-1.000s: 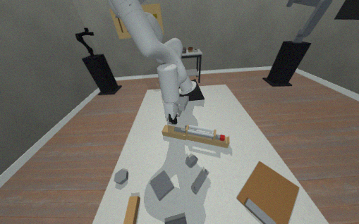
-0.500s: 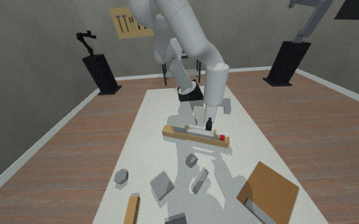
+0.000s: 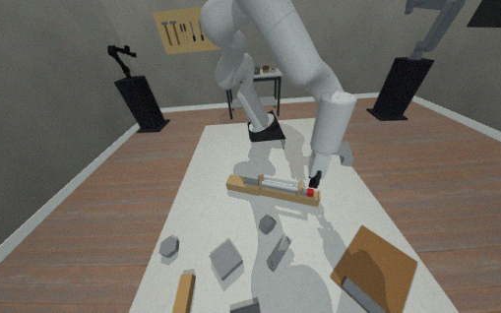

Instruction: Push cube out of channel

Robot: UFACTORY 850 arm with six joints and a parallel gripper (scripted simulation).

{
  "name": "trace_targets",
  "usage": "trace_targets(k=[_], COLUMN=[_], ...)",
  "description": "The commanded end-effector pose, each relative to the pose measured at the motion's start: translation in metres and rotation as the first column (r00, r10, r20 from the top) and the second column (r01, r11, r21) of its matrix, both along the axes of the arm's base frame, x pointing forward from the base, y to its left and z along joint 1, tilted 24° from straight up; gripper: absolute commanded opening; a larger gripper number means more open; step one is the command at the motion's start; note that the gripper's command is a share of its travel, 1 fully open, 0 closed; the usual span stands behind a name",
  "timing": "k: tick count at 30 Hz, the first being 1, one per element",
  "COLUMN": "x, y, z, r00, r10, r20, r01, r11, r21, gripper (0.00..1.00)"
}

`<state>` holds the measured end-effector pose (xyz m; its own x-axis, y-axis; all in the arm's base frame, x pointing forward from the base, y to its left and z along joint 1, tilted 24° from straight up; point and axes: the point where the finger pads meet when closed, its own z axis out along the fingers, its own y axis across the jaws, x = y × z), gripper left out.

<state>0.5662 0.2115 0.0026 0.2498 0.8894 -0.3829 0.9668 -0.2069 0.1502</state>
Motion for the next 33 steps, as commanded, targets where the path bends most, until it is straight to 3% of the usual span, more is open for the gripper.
trace_targets(k=[1,16,23,33], x=[0.001,0.001,0.004,0.004], y=[0.001,-0.001,-0.016,-0.019], z=[0.000,-0.004,-0.040,-0.046], r00=[1.000,1.000,1.000,1.000], r10=[0.001,0.001,0.001,0.001], r20=[0.001,0.001,0.001,0.001], r01=[-0.001,-0.001,-0.001,-0.001], r11=[1.000,1.000,1.000,1.000], r21=[0.001,0.001,0.001,0.001], gripper=[0.44,0.44,0.44,0.44])
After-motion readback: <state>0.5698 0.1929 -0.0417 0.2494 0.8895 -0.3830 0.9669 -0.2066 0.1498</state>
